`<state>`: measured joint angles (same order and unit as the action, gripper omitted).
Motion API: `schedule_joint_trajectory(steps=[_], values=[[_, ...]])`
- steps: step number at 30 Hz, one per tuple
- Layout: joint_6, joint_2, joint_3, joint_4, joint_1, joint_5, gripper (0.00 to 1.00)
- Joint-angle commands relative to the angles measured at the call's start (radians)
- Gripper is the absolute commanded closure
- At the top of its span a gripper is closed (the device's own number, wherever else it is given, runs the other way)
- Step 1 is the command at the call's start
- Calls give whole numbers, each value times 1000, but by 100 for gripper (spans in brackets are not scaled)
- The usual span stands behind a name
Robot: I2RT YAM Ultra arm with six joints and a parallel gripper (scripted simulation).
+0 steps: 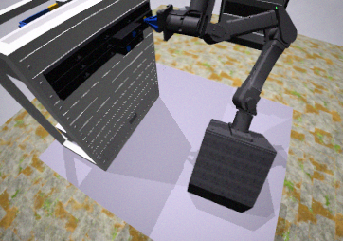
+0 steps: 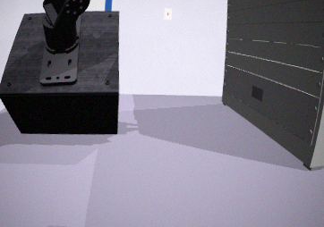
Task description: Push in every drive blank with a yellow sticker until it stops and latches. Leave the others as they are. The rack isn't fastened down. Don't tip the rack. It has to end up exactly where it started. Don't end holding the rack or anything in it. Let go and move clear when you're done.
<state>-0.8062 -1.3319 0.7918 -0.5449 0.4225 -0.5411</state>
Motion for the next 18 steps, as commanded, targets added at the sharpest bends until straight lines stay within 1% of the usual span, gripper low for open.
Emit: schedule_joint_trajectory(steps=[1, 18], values=[[5, -15, 46, -21, 3, 34, 100], [6, -8, 46, -21, 3, 34, 100]])
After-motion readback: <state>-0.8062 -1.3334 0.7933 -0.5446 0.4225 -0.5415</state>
